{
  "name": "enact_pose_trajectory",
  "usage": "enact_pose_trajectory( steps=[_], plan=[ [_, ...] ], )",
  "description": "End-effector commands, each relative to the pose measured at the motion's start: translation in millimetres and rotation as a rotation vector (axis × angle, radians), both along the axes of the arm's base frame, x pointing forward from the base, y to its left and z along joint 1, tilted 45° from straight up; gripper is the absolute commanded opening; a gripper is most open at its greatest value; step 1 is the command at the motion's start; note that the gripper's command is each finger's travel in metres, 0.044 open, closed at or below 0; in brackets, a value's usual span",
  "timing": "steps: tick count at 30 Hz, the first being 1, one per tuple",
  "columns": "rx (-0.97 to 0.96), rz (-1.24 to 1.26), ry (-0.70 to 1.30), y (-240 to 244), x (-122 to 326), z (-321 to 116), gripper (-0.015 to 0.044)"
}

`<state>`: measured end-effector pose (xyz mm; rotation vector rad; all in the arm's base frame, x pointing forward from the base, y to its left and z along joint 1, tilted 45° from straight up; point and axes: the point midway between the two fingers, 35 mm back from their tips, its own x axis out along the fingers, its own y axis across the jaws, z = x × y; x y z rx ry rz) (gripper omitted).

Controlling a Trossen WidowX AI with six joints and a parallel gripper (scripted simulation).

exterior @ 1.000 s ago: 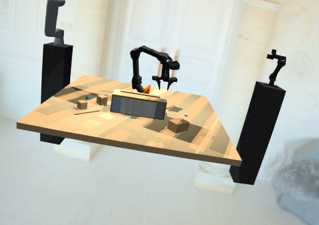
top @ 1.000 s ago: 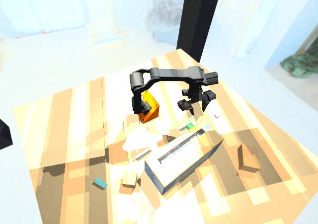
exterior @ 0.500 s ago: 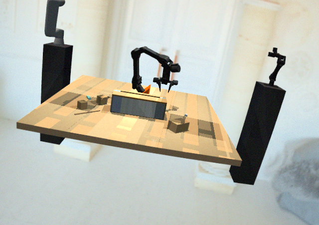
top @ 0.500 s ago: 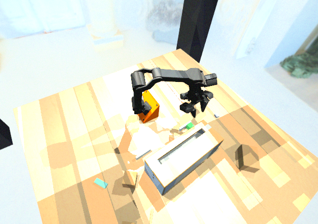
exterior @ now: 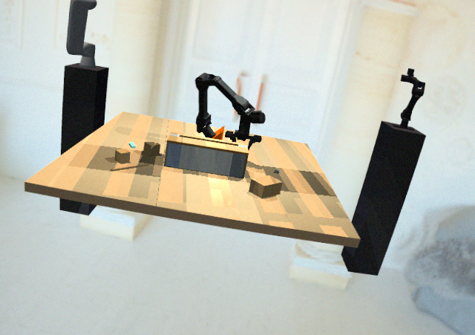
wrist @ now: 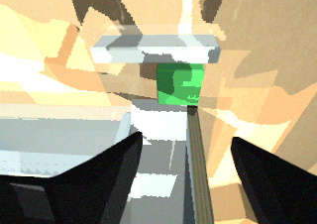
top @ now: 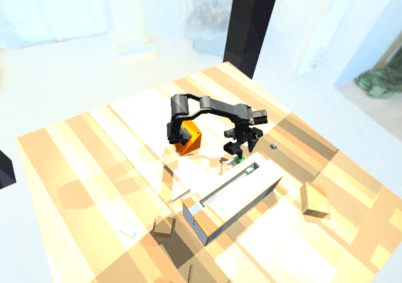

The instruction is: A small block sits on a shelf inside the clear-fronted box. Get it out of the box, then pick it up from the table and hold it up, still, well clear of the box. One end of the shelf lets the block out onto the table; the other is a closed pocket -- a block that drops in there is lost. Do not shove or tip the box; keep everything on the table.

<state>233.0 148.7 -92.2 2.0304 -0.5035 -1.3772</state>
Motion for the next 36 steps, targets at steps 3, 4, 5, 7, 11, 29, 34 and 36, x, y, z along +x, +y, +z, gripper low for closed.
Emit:
enact_pose_trajectory(
  steps=[3, 4, 5, 7, 11, 29, 34, 36],
  plan=[
    [-0.015, 0.004, 0.007, -11, -1, -8, 0.0285],
    [-0.015, 0.004, 0.007, -12, -1, -9, 0.0285],
    [-0.015, 0.004, 0.007, -13, -1, -10, 0.0285],
    [-0.015, 0.004, 0.007, -16, -1, -13, 0.0285],
    [-0.015, 0.004, 0.007, -20, 0, -17, 0.0285],
    [-0.017, 0.004, 0.006, -42, 0, -36, 0.0285],
    [-0.018, 0.004, 0.006, -45, -1, -38, 0.0259],
    [-0.018, 0.004, 0.006, -45, -1, -38, 0.0206]
  ],
)
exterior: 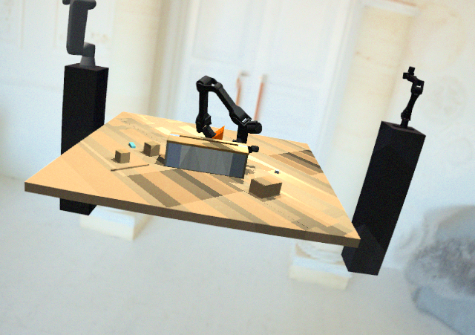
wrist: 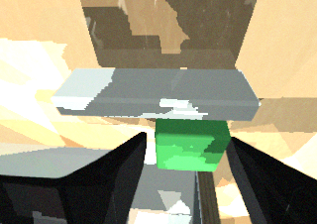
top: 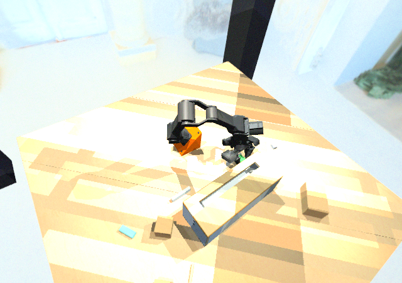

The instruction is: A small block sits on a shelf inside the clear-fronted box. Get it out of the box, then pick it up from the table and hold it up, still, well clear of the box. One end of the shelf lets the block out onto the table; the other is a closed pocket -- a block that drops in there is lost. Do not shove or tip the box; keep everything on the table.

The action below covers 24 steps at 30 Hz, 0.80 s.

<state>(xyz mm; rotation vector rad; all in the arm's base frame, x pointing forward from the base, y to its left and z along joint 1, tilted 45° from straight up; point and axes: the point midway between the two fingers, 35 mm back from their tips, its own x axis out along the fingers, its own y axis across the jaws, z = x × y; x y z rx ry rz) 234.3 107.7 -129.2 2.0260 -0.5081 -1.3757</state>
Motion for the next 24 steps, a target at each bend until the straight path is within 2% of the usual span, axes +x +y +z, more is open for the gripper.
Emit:
enact_pose_trajectory(
  steps=[1, 5, 8, 10, 20, 24],
  plan=[
    [-0.013, 0.005, 0.005, -4, -2, -1, 0.018],
    [-0.013, 0.005, 0.005, -4, -2, -1, 0.0075],
    [-0.013, 0.005, 0.005, -4, -2, -1, 0.0055],
    [0.006, 0.002, -0.023, 2, 1, 1, 0.0003],
    [-0.002, 0.001, 0.0, 40, 1, 41, 0.0],
    [-0.003, 0.001, 0.002, 42, 1, 44, 0.0]
  ],
)
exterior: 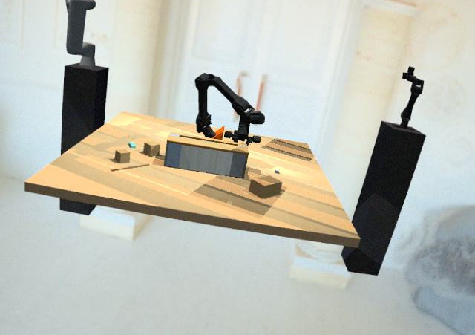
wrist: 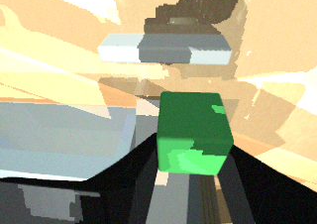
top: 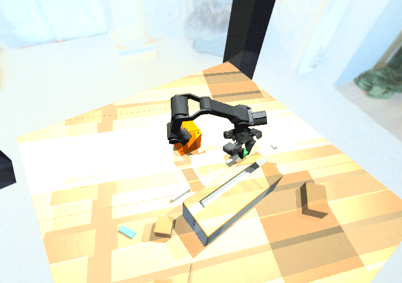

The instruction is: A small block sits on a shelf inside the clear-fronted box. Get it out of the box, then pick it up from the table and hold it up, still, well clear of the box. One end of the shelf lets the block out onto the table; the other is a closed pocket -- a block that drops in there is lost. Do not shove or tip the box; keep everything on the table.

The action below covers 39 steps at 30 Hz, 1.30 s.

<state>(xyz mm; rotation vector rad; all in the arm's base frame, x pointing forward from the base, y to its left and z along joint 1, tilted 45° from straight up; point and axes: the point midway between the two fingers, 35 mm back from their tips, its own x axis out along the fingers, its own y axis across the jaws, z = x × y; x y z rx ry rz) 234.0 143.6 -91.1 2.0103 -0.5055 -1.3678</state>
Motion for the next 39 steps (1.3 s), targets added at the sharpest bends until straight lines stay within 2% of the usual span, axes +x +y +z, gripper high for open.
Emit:
enact_pose_trajectory(
  steps=[1, 23, 39],
  plan=[
    [0.012, -0.007, -0.003, 6, 1, 5, 0.0],
    [0.04, 0.393, 0.278, 50, -6, 97, 0.0],
    [0.041, 0.408, 0.285, 51, -7, 100, 0.0]
  ],
)
